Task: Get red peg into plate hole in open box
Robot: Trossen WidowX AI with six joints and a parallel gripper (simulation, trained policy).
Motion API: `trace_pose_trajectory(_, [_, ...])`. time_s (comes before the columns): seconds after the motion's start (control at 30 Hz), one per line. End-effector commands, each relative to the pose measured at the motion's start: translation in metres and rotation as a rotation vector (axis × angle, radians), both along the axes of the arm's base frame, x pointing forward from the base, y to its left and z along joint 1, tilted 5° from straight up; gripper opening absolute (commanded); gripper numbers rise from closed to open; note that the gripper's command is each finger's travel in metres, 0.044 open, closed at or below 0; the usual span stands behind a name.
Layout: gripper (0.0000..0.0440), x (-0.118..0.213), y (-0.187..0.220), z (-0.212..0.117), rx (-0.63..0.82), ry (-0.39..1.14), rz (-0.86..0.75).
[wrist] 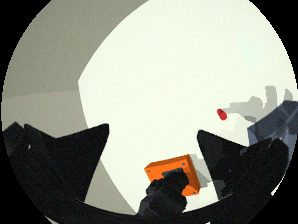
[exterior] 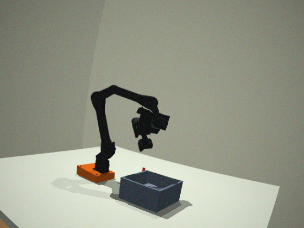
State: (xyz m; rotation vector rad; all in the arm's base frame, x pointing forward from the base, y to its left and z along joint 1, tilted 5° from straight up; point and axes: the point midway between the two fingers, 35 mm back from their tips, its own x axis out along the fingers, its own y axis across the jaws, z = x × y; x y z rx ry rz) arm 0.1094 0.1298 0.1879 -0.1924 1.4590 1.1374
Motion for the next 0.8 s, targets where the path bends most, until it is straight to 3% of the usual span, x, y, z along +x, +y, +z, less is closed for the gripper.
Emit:
trace_pose_trajectory(0.0, [0.0440,0.001,-0.004,-0.006,-0.079,0.051,-0.092])
trace_pose_trajectory(0.77, [0.0440,0.004,-0.019,-0.050,-0.522,0.301,-0.707])
